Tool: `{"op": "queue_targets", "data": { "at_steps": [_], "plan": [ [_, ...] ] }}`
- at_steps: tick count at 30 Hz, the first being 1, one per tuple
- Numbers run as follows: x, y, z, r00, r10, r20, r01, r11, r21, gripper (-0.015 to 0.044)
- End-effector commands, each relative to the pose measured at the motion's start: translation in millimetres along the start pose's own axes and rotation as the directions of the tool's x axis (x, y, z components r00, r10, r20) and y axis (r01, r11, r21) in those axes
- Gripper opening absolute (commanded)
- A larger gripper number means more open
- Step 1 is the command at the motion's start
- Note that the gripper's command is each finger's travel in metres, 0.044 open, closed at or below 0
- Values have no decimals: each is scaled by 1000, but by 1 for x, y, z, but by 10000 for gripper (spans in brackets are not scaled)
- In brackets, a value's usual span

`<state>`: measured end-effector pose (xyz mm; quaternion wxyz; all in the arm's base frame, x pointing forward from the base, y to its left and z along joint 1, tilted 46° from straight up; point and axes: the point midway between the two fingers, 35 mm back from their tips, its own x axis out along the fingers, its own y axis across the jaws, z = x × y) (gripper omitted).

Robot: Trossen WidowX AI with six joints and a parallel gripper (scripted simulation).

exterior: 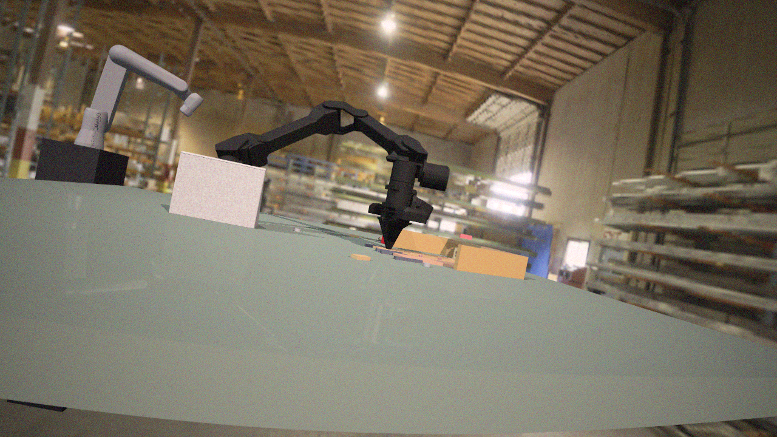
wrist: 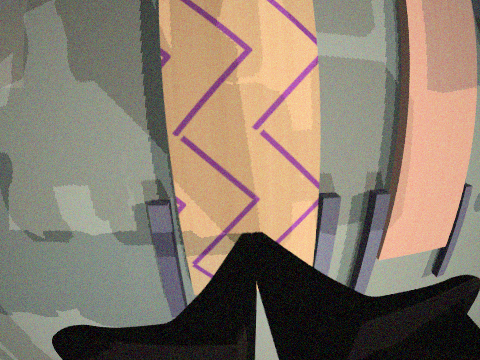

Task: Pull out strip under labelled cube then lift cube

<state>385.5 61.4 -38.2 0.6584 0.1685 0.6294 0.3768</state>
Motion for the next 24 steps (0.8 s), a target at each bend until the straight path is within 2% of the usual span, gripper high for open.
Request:
{"op": "queue_targets", "data": {
  "at_steps": [1,24],
  "plan": [
    [2,0,0,1000,3,0,-3,1000,1,0],
    [4,0,1,1000,3,0,-3,1000,1,0]
  ]
}}
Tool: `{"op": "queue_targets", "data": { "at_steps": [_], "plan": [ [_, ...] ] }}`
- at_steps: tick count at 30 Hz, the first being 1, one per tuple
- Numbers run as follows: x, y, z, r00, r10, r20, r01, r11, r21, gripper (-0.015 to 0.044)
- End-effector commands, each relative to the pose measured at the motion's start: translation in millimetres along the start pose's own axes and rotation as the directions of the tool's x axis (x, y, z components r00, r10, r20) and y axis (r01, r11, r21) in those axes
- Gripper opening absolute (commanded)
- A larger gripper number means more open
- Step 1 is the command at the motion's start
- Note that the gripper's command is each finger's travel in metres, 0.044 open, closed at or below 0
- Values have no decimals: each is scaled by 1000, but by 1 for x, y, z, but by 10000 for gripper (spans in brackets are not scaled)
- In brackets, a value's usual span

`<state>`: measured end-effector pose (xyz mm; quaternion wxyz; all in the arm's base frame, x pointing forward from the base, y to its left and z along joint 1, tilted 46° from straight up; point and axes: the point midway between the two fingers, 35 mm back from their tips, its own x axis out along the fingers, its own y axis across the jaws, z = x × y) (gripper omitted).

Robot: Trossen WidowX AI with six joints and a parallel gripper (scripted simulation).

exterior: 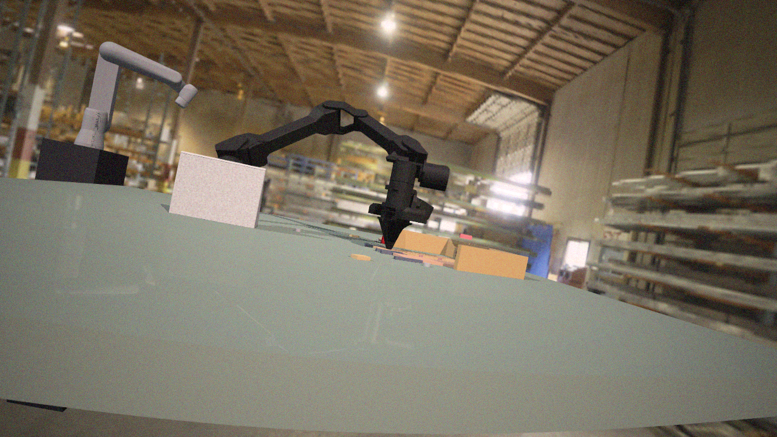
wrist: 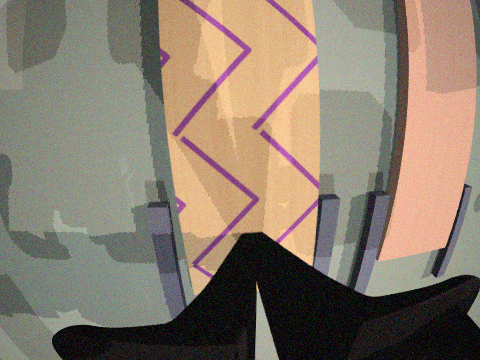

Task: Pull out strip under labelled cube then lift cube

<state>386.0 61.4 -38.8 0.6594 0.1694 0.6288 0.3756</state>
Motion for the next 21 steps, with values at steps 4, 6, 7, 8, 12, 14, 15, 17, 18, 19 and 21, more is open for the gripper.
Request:
{"op": "queue_targets", "data": {
  "at_steps": [4,6,7,8,12,14,15,17,18,19,21],
  "plan": [
    [4,0,0,1000,4,-3,-4,1000,-1,0],
    [4,0,1,1000,4,-3,-4,1000,-1,0],
    [5,0,1,1000,4,-3,-4,1000,-1,0],
    [5,0,1,1000,4,-3,-4,1000,-1,0],
    [5,0,1,1000,4,-3,-4,1000,-1,0],
    [5,0,1,1000,4,-3,-4,1000,-1,0],
    [5,0,1,1000,4,-3,-4,1000,-1,0],
    [6,0,1,1000,4,-3,-4,1000,-1,0],
    [6,0,1,1000,4,-3,-4,1000,-1,0],
    [6,0,1,1000,4,-3,-4,1000,-1,0],
    [6,0,1,1000,4,-3,-4,1000,-1,0]
  ]
}}
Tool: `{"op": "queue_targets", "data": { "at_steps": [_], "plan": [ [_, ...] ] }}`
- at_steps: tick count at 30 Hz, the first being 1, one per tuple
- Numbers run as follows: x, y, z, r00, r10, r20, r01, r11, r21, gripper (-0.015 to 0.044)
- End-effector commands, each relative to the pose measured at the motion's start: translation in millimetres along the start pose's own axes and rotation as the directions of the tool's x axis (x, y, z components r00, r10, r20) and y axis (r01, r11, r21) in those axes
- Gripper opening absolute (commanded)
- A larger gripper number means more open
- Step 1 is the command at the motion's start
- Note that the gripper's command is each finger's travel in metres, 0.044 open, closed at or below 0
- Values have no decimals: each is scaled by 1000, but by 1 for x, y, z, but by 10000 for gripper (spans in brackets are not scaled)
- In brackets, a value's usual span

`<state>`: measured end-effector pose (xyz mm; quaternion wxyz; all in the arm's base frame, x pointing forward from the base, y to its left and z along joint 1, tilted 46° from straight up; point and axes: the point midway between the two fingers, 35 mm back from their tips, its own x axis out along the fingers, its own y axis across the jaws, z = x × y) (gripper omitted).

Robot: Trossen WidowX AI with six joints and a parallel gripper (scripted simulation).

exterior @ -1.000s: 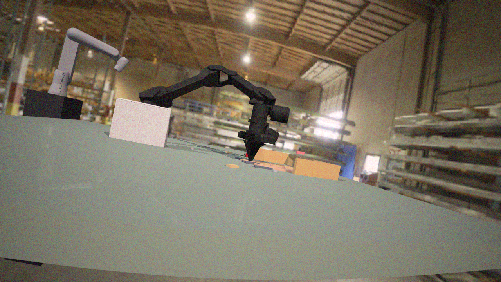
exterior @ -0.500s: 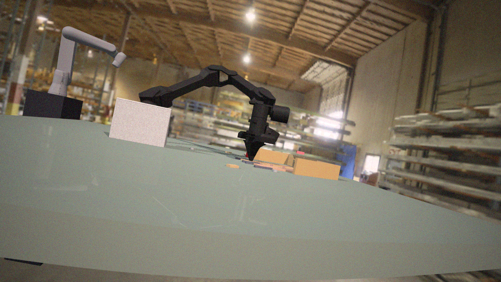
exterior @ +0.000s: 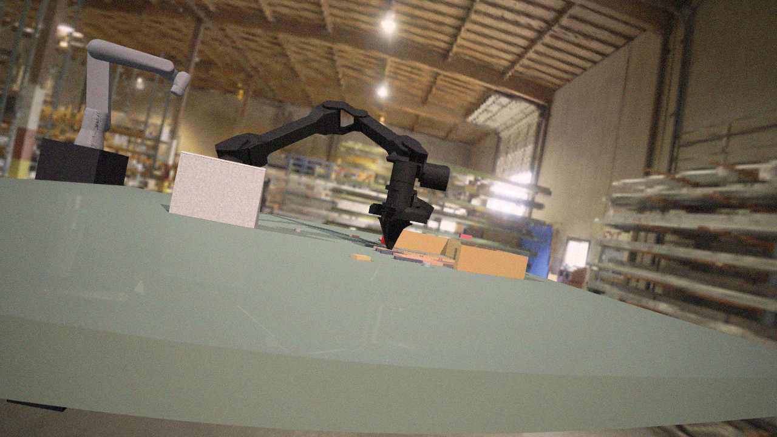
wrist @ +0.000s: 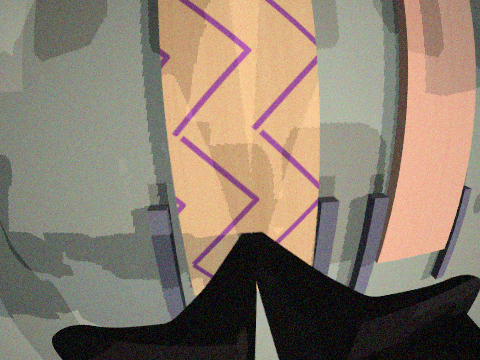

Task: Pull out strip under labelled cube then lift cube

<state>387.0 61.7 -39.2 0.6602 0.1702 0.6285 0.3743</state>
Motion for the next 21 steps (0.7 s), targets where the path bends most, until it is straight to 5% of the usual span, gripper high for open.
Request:
{"op": "queue_targets", "data": {
  "at_steps": [1,21],
  "plan": [
    [6,1,0,1000,5,-6,-5,1000,-3,0],
    [6,1,-30,1000,5,-7,-5,1000,-2,0]
  ]
}}
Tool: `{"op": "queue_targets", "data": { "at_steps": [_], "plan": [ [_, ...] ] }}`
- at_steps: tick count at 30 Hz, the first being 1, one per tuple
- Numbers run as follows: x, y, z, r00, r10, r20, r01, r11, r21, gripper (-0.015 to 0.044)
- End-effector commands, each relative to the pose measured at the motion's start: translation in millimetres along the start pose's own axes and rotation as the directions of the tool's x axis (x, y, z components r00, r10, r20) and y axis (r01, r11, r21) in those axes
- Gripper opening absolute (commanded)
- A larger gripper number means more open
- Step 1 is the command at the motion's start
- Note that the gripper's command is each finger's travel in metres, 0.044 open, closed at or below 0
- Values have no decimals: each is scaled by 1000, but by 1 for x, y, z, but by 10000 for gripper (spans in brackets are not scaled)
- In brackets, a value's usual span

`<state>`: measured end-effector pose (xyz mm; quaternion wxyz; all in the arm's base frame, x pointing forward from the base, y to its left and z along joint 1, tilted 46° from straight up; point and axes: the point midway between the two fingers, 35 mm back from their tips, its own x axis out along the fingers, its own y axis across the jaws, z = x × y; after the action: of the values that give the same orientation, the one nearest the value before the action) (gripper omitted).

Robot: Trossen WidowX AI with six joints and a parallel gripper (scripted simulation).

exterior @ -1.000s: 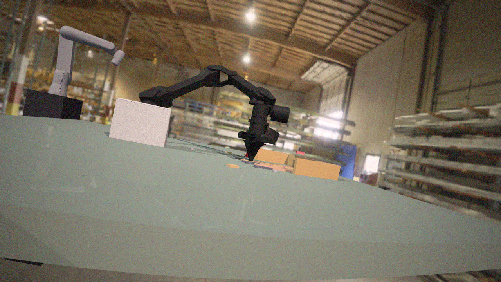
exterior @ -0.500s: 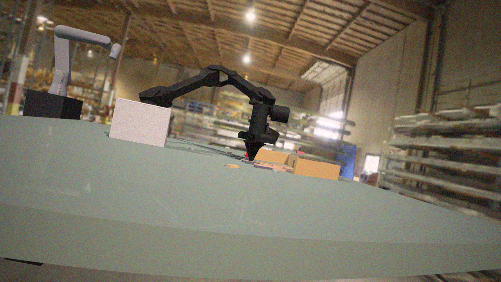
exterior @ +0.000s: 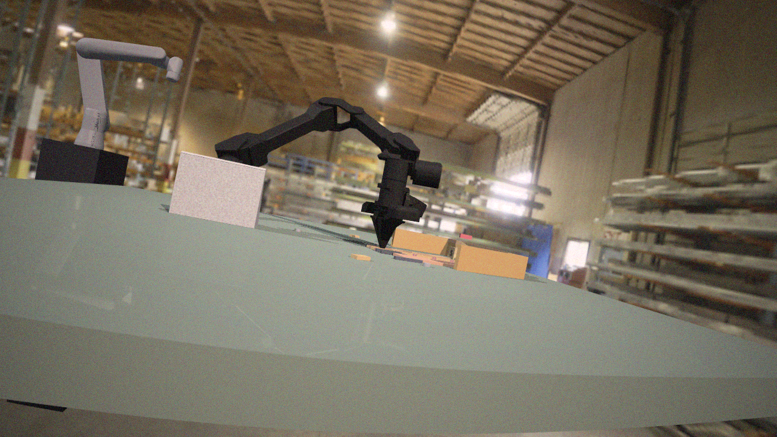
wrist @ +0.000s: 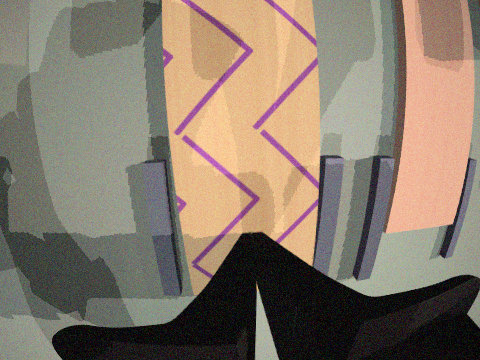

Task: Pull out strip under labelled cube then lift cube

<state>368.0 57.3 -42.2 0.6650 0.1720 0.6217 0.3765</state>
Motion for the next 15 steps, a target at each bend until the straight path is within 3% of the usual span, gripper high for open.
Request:
{"op": "queue_targets", "data": {
  "at_steps": [1,15],
  "plan": [
    [6,0,-11,1000,1,-22,-1,1000,5,0],
    [6,1,-33,1000,1,-23,-1,1000,6,0]
  ]
}}
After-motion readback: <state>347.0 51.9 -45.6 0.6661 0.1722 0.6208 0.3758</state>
